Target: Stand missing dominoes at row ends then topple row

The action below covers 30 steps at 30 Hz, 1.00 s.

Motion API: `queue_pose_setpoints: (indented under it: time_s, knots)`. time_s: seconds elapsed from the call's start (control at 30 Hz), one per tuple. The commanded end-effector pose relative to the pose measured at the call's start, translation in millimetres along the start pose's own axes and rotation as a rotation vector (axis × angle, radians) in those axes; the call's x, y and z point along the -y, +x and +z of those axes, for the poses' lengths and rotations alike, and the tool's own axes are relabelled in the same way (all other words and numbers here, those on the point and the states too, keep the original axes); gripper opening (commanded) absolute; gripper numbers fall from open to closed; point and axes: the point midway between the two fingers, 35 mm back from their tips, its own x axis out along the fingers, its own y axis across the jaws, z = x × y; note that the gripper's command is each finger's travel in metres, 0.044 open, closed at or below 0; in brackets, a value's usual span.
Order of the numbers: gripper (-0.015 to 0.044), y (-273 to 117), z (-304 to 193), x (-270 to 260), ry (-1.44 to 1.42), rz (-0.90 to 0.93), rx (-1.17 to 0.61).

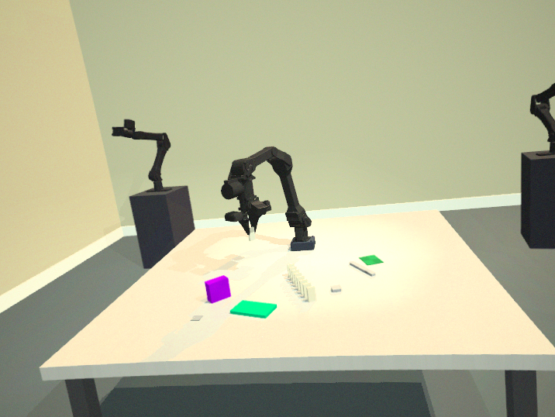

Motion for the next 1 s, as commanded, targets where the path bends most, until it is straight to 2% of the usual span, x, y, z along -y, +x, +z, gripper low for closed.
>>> queue_pose_setpoints:
  time_s: [0.0, 0.23, 0.6, 0.97]
  knots:
    - [0.0107, 2, 61, -36, 0.301, 0.015, 0.007]
    - [0.0107, 3, 104, -71, 0.55, 0.022, 0.005]
    - [0.0107, 4, 105, -72, 0.559, 0.022, 0.005]
    - [0.0107, 53, 110, -68, 0.562, 0.023, -0.003]
